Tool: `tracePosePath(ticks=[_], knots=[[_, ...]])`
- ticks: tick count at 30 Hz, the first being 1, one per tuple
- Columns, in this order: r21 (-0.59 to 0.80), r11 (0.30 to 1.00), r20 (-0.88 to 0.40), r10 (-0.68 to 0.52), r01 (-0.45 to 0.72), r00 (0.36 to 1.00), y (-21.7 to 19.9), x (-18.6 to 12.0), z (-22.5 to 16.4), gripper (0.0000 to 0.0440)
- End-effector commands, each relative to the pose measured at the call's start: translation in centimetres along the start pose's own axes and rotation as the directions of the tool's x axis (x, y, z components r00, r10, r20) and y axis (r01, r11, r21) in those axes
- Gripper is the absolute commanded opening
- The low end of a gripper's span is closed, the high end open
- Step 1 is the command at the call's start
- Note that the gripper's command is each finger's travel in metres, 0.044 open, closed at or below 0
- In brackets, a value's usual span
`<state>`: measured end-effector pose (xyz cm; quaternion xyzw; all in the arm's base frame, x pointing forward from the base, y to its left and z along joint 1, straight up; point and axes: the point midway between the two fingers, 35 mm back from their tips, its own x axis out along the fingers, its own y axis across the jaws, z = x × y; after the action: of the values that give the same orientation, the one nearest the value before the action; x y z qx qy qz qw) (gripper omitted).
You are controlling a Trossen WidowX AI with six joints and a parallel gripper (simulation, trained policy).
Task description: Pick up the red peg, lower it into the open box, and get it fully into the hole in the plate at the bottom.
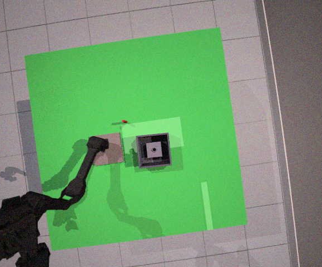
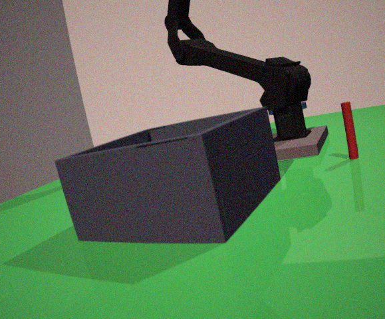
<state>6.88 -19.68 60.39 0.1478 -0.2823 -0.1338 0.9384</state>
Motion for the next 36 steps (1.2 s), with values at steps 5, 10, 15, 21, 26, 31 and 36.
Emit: tracePosePath(ticks=[5,10,15,21,26,31,36], knots=[[-0.129,0.978,0.030,0.172,-0.167,0.985,10.2,-1.8,-2.7,0.0440],[-0.186,0.940,-0.044,0.284,-0.287,0.958,15.9,-2.7,-7.1,0.0440],[-0.187,0.904,-0.190,0.350,-0.384,0.917,19.8,-3.5,-13.0,0.0440],[-0.156,0.870,-0.400,0.378,-0.468,0.835,22.1,-4.8,-20.6,0.0440],[-0.097,0.868,-0.559,0.357,-0.487,0.748,22.5,-6.2,-26.1,0.0440],[-0.042,0.884,-0.694,0.310,-0.466,0.650,22.1,-7.7,-30.6,0.0440],[-0.003,0.910,-0.804,0.244,-0.414,0.543,21.2,-9.5,-34.4,0.0440]])
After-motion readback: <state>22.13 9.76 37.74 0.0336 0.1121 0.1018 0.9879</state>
